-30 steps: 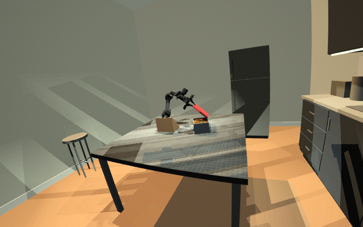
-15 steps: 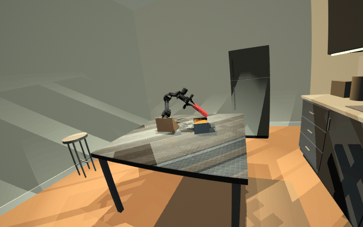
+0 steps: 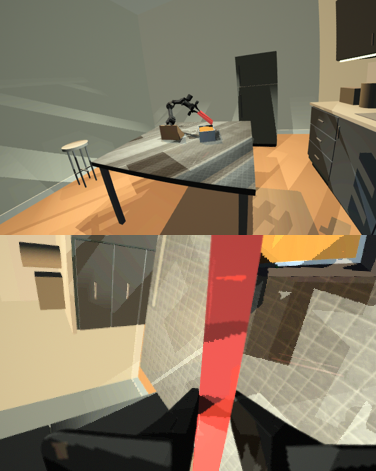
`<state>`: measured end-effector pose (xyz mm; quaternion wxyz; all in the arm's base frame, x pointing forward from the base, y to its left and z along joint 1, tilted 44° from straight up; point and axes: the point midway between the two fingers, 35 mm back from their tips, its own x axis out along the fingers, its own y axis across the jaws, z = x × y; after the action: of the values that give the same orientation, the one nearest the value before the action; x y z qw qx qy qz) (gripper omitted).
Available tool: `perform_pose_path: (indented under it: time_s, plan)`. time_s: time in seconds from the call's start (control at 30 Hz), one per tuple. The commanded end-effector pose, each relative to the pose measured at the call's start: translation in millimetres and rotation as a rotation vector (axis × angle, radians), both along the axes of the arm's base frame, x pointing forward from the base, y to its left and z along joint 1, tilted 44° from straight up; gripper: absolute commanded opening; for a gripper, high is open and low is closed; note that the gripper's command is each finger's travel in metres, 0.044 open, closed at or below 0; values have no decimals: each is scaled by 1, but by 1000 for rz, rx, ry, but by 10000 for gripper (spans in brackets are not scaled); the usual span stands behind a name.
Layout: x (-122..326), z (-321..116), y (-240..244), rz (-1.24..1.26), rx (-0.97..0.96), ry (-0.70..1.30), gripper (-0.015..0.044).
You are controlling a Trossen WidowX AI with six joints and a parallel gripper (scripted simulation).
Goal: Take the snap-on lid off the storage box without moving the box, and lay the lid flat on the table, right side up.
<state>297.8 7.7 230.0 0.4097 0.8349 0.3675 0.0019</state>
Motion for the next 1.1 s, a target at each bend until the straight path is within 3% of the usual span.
perform_pose_path:
  time_s: [0.0, 1.07]
  plan:
    - [-3, 6, 5, -7, -2, -1, 0]
    - [-31, 47, 47, -7, -1, 0, 0]
